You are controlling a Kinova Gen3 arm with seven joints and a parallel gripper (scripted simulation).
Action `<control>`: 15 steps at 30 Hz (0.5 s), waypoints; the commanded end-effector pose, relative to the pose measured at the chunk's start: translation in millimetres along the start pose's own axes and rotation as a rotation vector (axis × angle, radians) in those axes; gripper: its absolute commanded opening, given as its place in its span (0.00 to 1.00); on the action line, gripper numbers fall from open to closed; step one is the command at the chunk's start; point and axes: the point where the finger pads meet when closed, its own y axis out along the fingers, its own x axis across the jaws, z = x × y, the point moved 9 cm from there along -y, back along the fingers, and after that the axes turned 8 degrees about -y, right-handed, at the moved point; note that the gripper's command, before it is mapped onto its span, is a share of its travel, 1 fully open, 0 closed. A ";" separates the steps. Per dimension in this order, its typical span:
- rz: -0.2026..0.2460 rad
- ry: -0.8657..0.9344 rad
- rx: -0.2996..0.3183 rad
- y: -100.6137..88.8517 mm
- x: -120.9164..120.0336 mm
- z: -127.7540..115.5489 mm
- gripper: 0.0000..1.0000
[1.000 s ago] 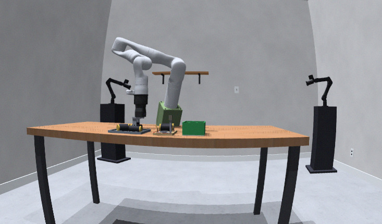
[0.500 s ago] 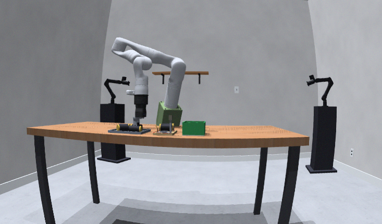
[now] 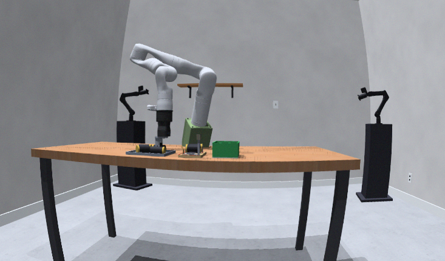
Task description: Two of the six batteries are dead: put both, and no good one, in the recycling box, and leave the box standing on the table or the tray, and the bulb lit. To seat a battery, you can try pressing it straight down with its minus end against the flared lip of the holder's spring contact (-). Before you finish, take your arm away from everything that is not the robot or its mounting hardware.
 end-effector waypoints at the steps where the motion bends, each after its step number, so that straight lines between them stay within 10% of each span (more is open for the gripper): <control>1: 0.001 0.000 0.001 -0.5 -0.3 0.2 0.57; 15: 0.001 0.000 0.001 -15.8 -0.3 0.2 0.57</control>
